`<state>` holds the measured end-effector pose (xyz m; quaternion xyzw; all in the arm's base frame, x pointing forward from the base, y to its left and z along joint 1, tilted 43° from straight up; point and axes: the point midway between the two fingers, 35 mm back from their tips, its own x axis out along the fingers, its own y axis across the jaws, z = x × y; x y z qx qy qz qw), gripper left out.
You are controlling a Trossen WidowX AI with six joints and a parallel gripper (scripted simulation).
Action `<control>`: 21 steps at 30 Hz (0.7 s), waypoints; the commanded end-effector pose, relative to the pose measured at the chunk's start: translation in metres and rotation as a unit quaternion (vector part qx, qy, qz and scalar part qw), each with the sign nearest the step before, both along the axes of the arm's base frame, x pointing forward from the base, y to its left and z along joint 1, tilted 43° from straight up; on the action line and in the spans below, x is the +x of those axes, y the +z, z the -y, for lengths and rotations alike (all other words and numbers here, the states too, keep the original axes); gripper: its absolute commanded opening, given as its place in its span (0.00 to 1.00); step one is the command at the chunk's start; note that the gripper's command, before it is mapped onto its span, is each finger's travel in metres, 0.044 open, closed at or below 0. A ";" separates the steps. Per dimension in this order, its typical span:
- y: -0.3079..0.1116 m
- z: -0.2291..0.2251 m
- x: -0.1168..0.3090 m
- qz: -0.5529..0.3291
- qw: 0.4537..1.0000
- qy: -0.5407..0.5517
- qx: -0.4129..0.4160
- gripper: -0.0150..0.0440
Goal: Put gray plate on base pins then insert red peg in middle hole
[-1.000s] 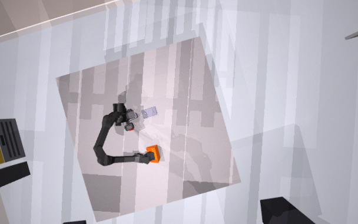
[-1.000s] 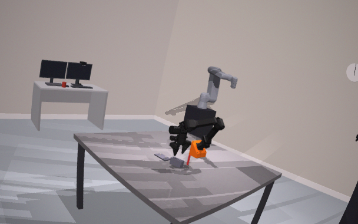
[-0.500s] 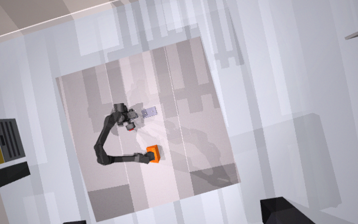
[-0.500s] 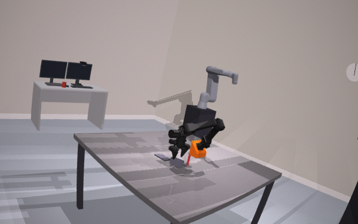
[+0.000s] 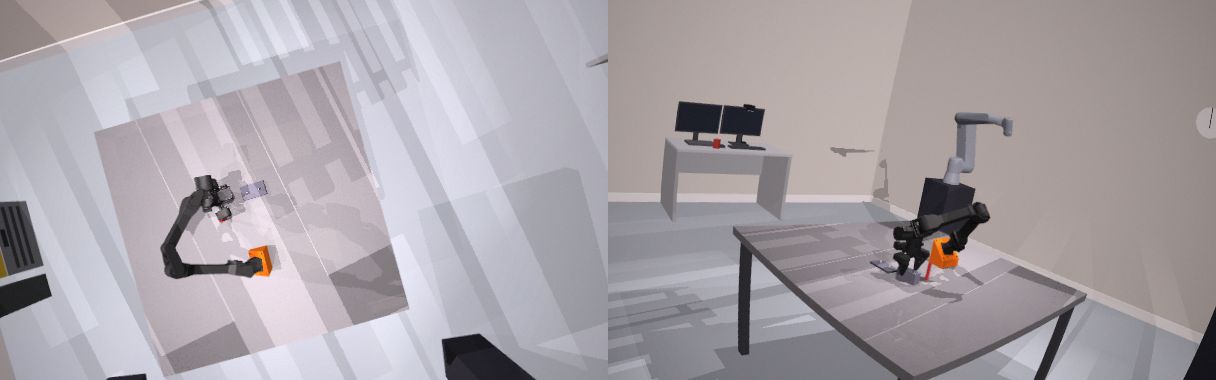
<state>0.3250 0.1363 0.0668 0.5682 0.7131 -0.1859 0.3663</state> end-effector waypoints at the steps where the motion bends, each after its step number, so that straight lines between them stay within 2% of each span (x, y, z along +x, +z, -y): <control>1: -0.005 -0.005 -0.001 -0.003 1.000 -0.002 0.002 1.00; 14: -0.018 -0.018 -0.004 -0.004 1.000 -0.002 0.004 1.00; 21: -0.018 -0.018 -0.004 -0.004 1.000 -0.002 0.004 0.69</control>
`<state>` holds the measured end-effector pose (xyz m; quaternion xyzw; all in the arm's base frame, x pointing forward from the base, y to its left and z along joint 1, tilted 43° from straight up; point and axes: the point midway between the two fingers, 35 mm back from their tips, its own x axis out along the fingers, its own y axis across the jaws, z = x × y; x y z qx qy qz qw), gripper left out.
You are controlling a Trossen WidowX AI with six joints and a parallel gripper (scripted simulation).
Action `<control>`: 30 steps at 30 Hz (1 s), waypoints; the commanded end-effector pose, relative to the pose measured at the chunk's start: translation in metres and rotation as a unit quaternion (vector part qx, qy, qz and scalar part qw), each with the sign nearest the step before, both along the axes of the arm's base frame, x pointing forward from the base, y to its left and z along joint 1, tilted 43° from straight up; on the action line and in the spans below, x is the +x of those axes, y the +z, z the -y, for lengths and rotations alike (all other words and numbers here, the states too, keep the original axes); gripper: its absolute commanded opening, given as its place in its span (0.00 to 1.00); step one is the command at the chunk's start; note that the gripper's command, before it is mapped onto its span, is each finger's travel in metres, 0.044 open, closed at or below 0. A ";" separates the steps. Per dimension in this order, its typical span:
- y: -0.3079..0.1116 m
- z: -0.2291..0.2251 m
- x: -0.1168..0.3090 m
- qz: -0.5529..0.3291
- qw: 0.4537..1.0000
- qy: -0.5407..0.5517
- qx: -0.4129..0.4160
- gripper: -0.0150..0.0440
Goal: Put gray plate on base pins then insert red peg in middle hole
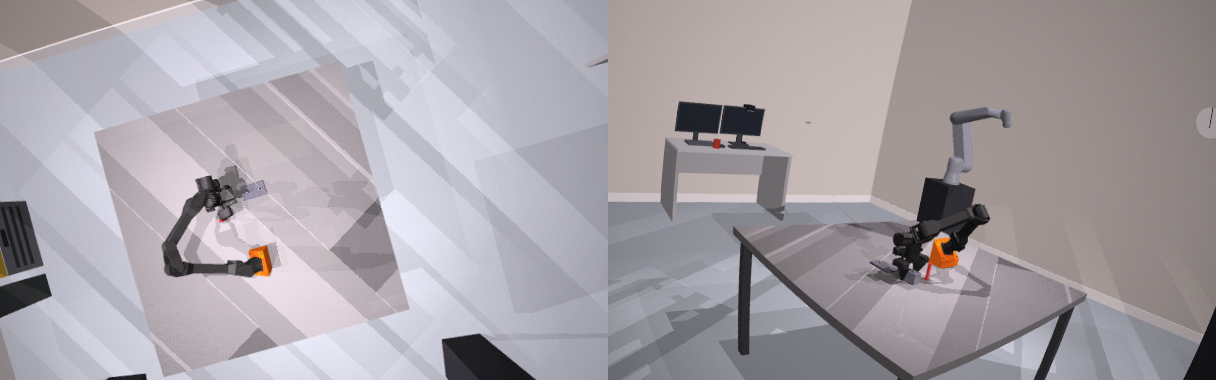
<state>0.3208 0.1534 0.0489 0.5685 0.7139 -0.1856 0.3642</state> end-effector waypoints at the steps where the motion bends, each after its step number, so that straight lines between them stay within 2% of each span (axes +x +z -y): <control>1: 0.000 -0.001 0.000 -0.002 1.000 -0.002 0.002 0.64; 5: 0.000 -0.001 0.000 -0.002 1.000 -0.002 0.002 0.47; 17: 0.000 -0.001 0.000 -0.002 1.000 -0.002 0.002 0.33; 19: 0.000 -0.001 0.000 -0.002 1.000 -0.002 0.002 0.25; 30: 0.021 0.021 0.011 -0.001 1.000 -0.003 -0.002 0.25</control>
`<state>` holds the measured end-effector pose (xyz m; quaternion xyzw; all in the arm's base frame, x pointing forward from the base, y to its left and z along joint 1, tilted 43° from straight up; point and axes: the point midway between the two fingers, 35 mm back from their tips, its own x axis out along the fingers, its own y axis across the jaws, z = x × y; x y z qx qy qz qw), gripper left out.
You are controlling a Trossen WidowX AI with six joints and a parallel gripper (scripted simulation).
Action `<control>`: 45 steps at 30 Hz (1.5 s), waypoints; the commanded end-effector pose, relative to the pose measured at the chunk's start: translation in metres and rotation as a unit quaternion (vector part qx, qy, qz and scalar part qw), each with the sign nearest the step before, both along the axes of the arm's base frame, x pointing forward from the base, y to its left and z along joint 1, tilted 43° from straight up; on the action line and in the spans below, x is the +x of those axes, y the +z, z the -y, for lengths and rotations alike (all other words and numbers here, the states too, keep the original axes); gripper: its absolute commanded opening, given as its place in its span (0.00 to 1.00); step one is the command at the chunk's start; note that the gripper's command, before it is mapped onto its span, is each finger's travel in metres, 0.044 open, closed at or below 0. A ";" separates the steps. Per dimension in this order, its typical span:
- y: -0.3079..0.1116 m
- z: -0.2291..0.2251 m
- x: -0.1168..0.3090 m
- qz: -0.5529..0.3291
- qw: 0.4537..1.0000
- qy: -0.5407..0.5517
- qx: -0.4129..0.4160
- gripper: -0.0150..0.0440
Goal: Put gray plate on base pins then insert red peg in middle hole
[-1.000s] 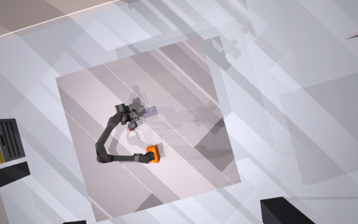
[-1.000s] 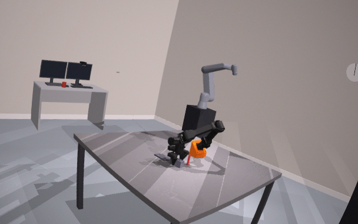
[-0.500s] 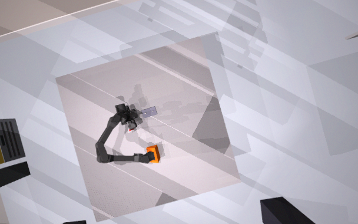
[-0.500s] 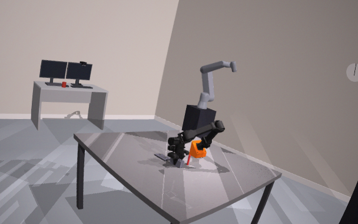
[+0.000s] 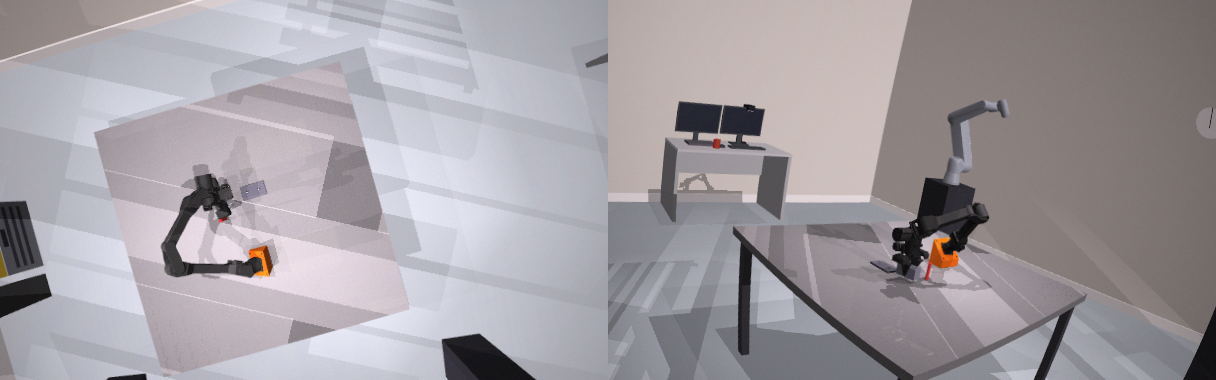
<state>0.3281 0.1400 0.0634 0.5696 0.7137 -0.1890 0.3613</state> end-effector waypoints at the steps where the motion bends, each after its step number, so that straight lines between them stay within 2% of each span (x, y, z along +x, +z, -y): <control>1: 0.009 0.010 0.005 0.003 1.000 0.000 -0.001 0.25; 33: 0.081 0.078 0.014 0.002 1.000 0.001 -0.001 0.25; 45: 0.053 0.088 0.022 -0.006 1.000 -0.008 -0.003 0.25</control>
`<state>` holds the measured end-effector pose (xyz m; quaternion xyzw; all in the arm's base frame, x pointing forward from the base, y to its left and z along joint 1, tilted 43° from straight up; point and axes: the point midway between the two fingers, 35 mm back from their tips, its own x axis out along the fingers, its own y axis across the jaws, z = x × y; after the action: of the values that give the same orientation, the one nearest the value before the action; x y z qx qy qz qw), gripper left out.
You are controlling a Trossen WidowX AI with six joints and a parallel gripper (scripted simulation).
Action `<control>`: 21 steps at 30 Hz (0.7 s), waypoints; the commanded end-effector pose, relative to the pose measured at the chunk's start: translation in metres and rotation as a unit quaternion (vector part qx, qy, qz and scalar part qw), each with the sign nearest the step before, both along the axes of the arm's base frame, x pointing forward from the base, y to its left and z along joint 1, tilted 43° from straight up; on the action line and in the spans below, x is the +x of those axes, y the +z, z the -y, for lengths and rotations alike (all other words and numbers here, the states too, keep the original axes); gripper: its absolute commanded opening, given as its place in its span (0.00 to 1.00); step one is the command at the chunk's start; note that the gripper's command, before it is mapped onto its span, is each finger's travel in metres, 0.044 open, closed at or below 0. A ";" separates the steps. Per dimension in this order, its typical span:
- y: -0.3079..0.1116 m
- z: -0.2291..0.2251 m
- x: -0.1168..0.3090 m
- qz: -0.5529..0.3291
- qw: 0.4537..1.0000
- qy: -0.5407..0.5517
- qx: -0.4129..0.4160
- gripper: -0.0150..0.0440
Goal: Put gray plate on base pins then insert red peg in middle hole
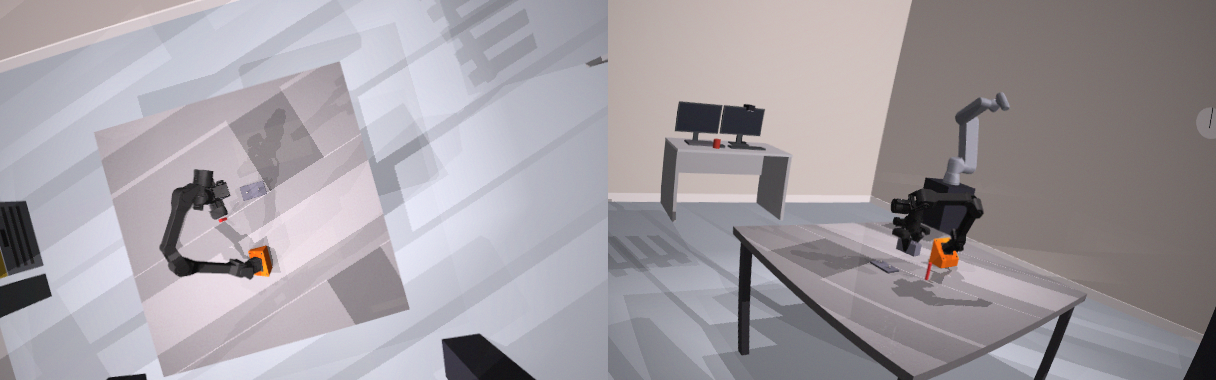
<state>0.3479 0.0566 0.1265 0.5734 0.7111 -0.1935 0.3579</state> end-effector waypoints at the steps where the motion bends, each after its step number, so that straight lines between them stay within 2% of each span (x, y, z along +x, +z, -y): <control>1: -0.014 0.006 0.002 -0.003 1.000 -0.003 -0.003 0.25; 21: -0.075 0.027 0.008 -0.020 1.000 -0.021 -0.006 0.25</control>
<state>0.3566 0.0343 0.0621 0.5823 0.7053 -0.2134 0.3433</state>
